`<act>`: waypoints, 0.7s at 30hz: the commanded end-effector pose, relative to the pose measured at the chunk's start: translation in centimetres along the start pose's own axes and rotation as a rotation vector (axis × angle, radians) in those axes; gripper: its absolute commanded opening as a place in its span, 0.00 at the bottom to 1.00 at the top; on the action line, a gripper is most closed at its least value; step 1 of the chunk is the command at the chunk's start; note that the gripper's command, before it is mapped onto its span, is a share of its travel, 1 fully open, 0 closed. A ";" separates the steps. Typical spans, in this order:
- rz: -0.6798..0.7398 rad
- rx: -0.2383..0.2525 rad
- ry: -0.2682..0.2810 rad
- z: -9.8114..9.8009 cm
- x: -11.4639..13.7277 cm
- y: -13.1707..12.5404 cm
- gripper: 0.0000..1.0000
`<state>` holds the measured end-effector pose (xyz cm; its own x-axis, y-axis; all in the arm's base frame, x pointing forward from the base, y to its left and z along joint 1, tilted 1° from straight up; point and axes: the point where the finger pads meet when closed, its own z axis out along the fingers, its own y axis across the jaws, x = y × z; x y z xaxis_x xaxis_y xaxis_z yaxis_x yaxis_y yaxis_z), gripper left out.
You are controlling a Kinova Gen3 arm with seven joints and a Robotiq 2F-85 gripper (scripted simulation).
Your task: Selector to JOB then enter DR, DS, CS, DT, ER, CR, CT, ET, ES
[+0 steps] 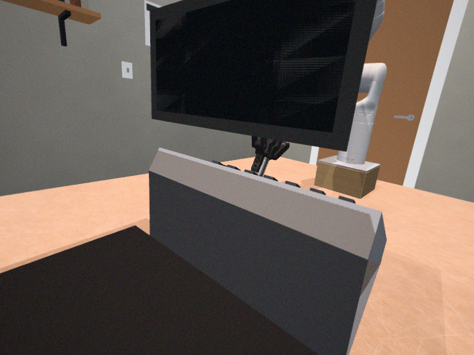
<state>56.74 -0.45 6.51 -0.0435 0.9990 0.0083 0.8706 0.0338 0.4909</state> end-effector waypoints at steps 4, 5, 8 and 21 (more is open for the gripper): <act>0.000 -0.002 0.000 0.0 0.0 0.1 0.10; 0.000 -0.002 0.000 0.0 0.0 0.1 0.10; 0.000 -0.002 0.000 0.0 0.0 0.1 0.10; 0.000 -0.002 0.000 0.4 0.0 0.1 0.10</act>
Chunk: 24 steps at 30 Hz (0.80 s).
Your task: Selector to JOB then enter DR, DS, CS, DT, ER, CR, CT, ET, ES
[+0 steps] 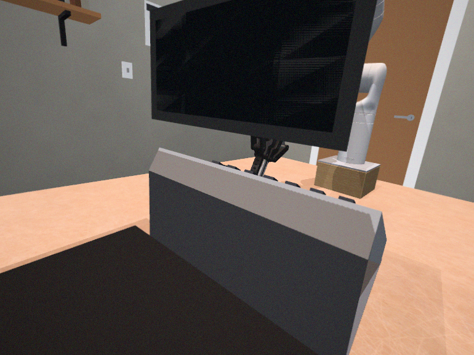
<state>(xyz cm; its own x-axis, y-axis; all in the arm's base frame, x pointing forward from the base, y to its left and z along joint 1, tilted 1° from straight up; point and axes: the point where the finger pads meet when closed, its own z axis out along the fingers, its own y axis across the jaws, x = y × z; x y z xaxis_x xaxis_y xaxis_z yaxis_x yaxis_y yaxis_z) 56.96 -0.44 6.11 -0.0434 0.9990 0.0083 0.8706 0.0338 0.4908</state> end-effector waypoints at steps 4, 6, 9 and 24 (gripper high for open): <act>0.000 -0.002 0.000 0.1 0.0 0.1 0.10; 0.000 -0.002 0.000 0.1 0.0 0.1 0.10; 0.000 -0.002 0.000 0.2 0.0 0.1 0.10; 0.000 -0.002 0.000 0.4 0.0 0.1 0.10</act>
